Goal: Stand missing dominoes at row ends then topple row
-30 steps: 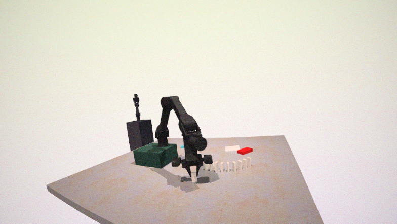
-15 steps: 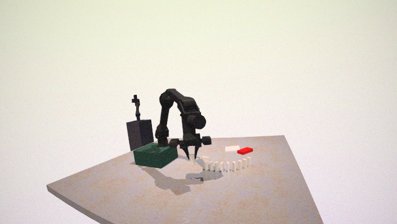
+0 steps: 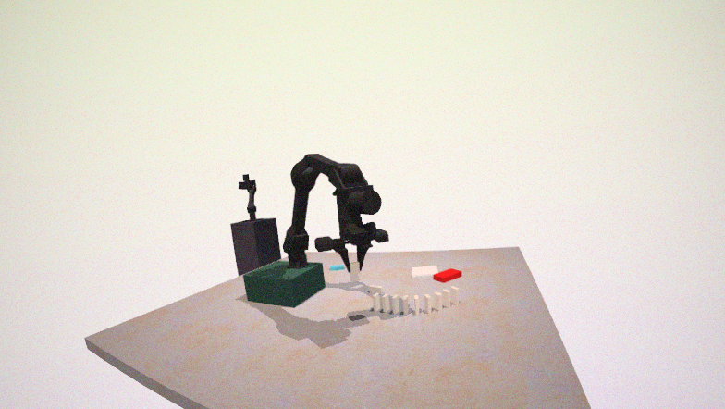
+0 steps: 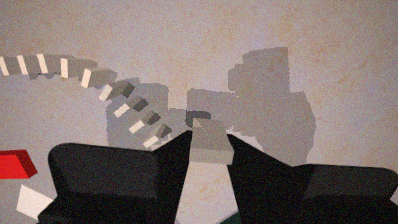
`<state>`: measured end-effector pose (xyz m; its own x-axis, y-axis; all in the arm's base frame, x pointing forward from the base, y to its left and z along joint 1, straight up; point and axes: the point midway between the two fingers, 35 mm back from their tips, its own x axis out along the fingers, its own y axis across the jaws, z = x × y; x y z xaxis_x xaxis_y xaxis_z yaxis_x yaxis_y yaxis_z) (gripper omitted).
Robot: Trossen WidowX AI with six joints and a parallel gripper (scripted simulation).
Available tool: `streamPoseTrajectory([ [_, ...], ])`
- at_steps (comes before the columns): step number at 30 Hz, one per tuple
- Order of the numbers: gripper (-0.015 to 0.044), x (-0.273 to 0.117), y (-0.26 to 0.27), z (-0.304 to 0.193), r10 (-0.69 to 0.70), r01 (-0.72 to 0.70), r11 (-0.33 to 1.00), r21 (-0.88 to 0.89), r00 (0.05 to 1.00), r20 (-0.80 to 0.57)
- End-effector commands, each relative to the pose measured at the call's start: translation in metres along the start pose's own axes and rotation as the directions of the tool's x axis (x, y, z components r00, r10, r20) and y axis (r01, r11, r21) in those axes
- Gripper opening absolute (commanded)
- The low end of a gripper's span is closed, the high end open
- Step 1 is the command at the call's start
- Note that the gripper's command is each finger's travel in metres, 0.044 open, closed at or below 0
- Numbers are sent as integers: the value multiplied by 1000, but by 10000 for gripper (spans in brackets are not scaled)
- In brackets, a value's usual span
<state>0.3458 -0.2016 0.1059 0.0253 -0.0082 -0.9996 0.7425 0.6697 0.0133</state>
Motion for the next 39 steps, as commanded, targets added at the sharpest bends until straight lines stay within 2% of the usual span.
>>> streamPoseTrajectory([
  [1,107,-5,31,-40,6,-2,954,-300,1000,10],
  [5,107,-1,52,-90,6,-1,787,-617,1000,7],
  [7,107,0,54,-98,6,0,747,-665,1000,6],
  [13,107,4,55,-98,6,0,747,-665,1000,6],
  [31,107,126,55,-97,6,0,747,-665,1000,6],
  [39,107,131,55,-98,6,0,747,-665,1000,6],
])
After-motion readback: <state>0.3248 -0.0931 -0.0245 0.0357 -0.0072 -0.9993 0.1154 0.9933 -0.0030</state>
